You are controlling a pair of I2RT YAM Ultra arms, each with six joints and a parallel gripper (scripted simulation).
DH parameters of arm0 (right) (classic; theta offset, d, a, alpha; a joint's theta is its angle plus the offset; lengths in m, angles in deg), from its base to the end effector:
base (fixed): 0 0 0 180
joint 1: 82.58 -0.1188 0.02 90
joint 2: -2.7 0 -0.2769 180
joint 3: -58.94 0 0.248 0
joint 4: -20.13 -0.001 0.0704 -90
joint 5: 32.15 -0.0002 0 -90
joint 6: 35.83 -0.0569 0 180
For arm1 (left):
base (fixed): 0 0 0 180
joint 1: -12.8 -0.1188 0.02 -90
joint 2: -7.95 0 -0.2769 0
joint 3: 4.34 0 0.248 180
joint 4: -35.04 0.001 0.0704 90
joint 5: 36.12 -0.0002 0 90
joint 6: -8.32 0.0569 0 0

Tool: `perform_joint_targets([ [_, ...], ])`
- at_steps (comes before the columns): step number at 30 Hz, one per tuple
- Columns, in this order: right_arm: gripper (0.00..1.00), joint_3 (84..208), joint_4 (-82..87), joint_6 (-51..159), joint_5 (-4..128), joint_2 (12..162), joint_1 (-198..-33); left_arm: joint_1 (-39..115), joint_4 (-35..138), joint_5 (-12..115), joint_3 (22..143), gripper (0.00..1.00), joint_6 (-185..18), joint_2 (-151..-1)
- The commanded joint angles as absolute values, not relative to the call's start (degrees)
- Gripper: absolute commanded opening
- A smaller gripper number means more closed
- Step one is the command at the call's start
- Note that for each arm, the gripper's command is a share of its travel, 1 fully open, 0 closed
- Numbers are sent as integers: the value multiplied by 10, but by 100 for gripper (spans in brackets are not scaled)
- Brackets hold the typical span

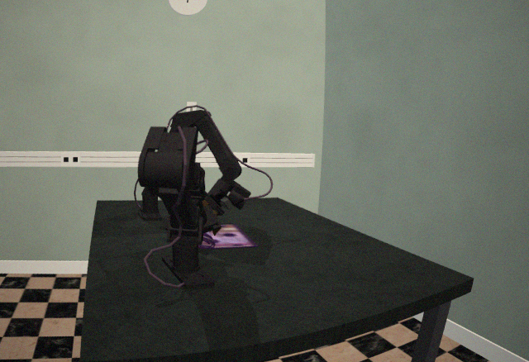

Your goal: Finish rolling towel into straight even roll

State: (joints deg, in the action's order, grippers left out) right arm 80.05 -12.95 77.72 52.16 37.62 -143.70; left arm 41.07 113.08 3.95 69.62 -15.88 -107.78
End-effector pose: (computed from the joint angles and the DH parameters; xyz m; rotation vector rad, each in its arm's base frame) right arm 0.0622 0.1032 0.1252 -1.5763 1.7999 0.1917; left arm 0.2192 -0.1662 0.1103 -1.6866 -2.0121 1.3717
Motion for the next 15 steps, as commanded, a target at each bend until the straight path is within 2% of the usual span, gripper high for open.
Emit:
perform_joint_targets([
  [1, 64, 795, -109, 772, 516, 386, -1439, 403, 1127, 38, 711, 23, -151, -1084],
  [6, 43, 795, -109, 772, 516, 386, -1439, 403, 1127, 38, 711, 23, -151, -1084],
  [15, 35, 795, -109, 772, 516, 386, -1439, 403, 1127, 38, 711, 23, -151, -1084],
])
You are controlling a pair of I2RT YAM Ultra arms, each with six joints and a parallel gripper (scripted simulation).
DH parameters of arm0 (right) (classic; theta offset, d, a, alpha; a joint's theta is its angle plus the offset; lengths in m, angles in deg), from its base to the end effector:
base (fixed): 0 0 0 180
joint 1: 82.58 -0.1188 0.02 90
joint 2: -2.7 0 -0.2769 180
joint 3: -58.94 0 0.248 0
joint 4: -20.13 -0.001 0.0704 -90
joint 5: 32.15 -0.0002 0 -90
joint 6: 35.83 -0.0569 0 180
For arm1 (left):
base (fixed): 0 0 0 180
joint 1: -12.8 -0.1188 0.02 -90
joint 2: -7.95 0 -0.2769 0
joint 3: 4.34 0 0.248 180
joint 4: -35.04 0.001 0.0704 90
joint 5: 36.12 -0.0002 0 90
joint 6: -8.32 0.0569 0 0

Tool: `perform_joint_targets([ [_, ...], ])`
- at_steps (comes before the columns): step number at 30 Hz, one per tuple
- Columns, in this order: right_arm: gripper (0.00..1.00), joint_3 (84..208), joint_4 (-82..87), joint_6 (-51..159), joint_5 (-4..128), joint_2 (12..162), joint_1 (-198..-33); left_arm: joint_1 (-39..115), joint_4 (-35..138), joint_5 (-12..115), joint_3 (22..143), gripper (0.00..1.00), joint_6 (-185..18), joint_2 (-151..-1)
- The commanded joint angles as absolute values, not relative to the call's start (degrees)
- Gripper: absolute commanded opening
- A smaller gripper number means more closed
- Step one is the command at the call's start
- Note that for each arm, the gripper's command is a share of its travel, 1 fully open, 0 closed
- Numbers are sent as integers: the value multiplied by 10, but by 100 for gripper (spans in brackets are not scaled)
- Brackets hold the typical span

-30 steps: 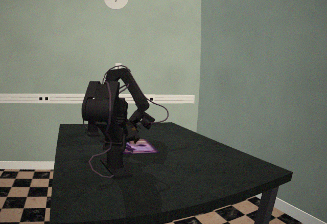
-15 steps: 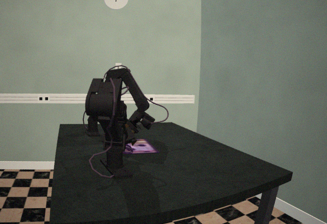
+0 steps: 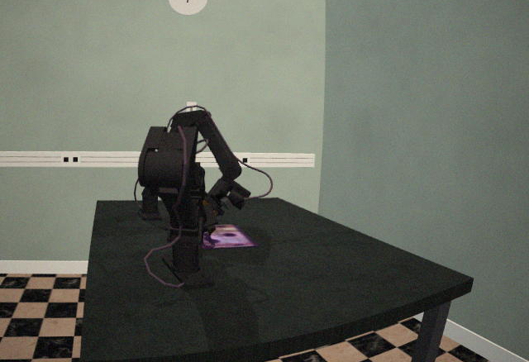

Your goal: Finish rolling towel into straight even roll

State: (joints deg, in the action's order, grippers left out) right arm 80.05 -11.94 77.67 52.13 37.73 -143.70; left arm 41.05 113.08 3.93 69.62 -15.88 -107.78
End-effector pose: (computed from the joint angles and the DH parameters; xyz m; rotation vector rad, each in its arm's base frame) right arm 0.0631 0.1046 0.1266 -1.5644 1.7899 0.1973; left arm 0.2193 -0.1661 0.1103 -1.6862 -2.0125 1.3722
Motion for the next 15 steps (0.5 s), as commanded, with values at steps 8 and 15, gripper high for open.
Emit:
perform_joint_targets([
  [8, 27, 795, -109, 772, 516, 386, -1439, 403, 1127, 38, 711, 23, -151, -1084],
  [15, 24, 795, -109, 772, 516, 386, -1439, 403, 1127, 38, 711, 23, -151, -1084],
])
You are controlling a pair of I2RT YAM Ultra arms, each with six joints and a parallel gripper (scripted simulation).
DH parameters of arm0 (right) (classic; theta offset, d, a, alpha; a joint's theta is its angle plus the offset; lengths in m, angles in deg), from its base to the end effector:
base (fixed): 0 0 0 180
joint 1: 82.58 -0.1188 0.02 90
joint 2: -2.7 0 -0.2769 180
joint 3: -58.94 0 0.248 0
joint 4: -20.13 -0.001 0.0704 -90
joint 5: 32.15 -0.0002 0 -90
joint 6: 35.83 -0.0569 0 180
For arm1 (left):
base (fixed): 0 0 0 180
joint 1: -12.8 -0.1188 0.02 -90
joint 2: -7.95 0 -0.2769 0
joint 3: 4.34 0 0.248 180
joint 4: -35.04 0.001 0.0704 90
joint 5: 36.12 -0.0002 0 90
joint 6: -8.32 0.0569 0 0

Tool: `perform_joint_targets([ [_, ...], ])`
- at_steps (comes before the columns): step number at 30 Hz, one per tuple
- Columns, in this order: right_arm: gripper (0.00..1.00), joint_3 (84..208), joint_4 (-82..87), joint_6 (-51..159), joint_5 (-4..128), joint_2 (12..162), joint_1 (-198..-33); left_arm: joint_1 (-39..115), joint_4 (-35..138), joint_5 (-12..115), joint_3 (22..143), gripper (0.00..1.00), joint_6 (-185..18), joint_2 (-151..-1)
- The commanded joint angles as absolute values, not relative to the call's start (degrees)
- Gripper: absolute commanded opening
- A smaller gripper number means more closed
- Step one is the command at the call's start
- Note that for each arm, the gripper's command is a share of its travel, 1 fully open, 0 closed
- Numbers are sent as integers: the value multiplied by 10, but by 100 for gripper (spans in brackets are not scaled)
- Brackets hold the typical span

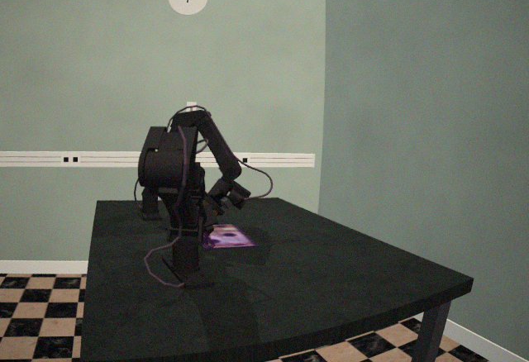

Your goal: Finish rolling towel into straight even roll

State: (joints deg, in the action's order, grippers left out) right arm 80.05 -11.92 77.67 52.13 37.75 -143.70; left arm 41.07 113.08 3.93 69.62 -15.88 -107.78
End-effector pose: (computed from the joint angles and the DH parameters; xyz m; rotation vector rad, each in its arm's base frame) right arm 0.0631 0.1047 0.1266 -1.5644 1.7899 0.1973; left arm 0.2192 -0.1662 0.1103 -1.6864 -2.0121 1.3721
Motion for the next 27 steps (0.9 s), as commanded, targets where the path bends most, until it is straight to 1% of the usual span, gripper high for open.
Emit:
perform_joint_targets([
  [1, 23, 795, -109, 772, 516, 386, -1439, 403, 1127, 38, 711, 23, -151, -1084],
  [10, 23, 795, -109, 772, 516, 386, -1439, 404, 1143, 38, 715, 60, -152, -1072],
  [12, 23, 795, -109, 772, 516, 386, -1439, 404, 1143, 38, 715, 60, -152, -1072],
  [18, 23, 795, -109, 772, 516, 386, -1439, 403, 1153, 38, 719, 85, -152, -1066],
  [22, 23, 798, -112, 773, 531, 389, -1427, 391, 1177, 45, 732, 85, -137, -1065],
  [27, 23, 810, -120, 779, 583, 403, -1386, 355, 1243, 63, 771, 85, -95, -1069],
])
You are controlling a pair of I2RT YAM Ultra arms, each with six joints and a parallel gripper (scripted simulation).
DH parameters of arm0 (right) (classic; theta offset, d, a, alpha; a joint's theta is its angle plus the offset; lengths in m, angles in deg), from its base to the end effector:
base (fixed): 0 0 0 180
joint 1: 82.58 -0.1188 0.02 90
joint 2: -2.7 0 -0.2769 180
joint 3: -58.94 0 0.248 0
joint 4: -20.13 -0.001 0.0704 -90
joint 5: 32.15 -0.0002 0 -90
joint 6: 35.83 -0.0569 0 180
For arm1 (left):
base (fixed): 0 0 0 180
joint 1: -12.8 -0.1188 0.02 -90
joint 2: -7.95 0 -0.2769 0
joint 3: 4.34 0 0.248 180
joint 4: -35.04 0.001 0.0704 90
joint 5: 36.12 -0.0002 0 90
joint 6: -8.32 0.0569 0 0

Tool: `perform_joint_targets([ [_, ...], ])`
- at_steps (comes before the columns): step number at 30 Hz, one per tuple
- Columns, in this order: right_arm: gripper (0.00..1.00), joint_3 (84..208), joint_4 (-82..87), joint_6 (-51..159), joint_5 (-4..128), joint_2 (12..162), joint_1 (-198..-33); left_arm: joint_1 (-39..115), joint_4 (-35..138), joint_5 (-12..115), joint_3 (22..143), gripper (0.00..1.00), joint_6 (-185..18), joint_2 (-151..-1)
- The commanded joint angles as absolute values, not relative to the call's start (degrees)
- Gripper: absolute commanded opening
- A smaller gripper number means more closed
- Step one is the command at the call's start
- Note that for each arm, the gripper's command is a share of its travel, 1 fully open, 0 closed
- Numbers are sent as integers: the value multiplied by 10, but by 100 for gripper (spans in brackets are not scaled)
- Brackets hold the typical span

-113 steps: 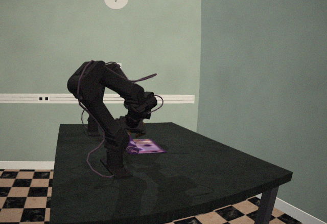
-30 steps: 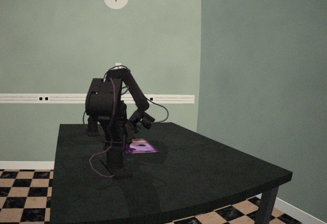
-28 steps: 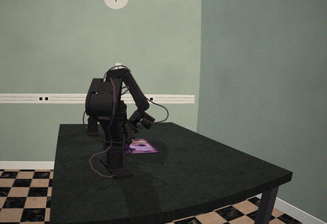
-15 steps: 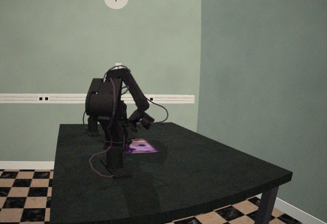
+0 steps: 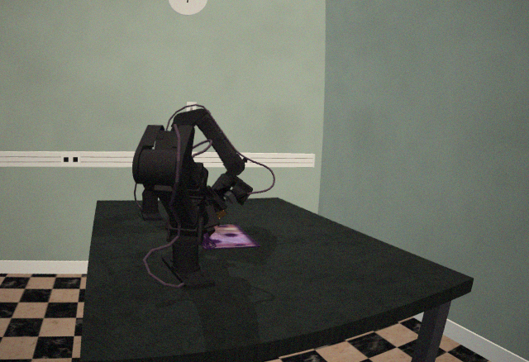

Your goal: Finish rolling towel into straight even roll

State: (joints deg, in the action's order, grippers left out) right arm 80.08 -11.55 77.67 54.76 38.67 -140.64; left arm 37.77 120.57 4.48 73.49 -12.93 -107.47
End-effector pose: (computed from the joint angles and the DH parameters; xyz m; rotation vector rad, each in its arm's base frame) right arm 0.0668 0.1033 0.1255 -1.5431 1.8284 0.2218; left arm 0.2328 -0.1550 0.1277 -1.6463 -2.0278 1.3914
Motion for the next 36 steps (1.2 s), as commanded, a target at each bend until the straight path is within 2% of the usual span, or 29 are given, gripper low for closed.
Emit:
perform_joint_targets([
  [1, 23, 810, -120, 779, 583, 403, -1386, 355, 1243, 63, 771, 85, -95, -1069],
  [11, 23, 849, -144, 798, 734, 468, -1265, 307, 1341, 90, 844, 85, -35, -1088],
  [17, 23, 887, -169, 825, 849, 547, -1175, 317, 1287, 93, 804, 87, -51, -1038],
  [19, 23, 887, -169, 825, 849, 547, -1175, 317, 1287, 93, 804, 87, -51, -1038],
  [34, 23, 1003, -295, 940, 1060, 804, -1021, 431, 922, 163, 519, 93, -198, -661],
  [36, 23, 1003, -295, 940, 1060, 804, -1021, 431, 922, 163, 519, 93, -198, -661],
])
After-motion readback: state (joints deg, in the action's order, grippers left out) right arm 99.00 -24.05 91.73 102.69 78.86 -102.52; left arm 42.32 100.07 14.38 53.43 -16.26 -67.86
